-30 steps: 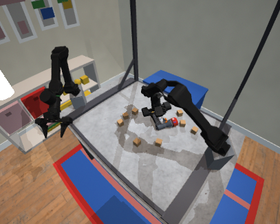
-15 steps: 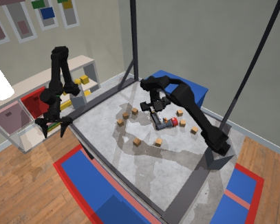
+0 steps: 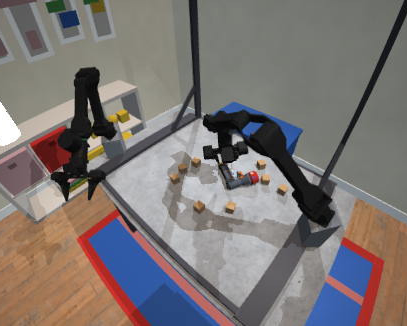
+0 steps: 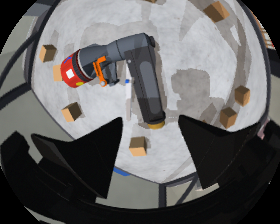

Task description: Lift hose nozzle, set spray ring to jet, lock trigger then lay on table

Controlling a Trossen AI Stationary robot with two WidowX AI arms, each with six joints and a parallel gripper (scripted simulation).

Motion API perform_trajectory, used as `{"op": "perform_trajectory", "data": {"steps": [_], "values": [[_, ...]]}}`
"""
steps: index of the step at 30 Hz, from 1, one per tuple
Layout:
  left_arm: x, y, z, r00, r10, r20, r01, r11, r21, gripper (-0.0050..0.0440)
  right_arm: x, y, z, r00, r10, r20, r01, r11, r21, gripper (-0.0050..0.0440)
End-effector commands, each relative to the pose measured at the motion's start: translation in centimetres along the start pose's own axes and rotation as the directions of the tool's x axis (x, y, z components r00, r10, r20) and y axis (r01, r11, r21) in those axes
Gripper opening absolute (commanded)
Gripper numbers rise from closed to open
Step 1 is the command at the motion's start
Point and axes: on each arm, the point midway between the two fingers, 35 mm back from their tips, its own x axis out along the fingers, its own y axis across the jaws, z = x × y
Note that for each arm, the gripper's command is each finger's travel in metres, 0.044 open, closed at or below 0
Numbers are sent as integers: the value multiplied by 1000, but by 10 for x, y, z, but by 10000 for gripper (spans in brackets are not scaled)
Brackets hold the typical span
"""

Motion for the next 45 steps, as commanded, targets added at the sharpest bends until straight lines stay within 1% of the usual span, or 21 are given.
{"op": "perform_trajectory", "data": {"steps": [1,4,8,14,16,19,25,31,33,36,40,45], "values": [[-14,-8,-1,997,-28,-76,34,995,90,296,-2,0,9,1000,-1,25,1,1000,3,406],[-20,-11,-1,991,-47,-128,72,979,192,296,-2,0,9,1000,-1,25,1,1000,3,406],[-30,-16,0,977,-77,-198,139,937,321,296,-2,0,9,1000,-1,25,1,1000,3,406],[-45,-22,2,946,-126,-299,266,828,493,296,-2,0,9,1000,-1,25,1,1000,3,406],[-45,-22,2,946,-126,-299,266,828,493,296,-2,0,9,1000,-1,25,1,1000,3,406],[-53,-25,3,926,-153,-346,335,753,566,296,-2,0,9,1000,-1,25,1,1000,3,406],[-70,-30,7,875,-209,-436,472,565,677,296,-2,0,9,1000,-1,25,1,1000,3,406],[-88,-33,11,813,-265,-518,582,334,742,296,-2,0,9,1000,-1,25,1,1000,3,406],[-88,-33,11,813,-265,-518,582,334,742,296,-2,0,9,1000,-1,25,1,1000,3,406],[-97,-34,14,777,-294,-556,620,207,757,296,-2,0,9,1000,-1,25,1,1000,3,406],[-109,-35,19,726,-333,-602,646,30,763,296,-2,0,9,1000,-1,25,1,1000,3,406],[-124,-36,26,655,-378,-654,636,-192,748,296,-2,0,9,1000,-1,25,1,1000,3,406]]}}
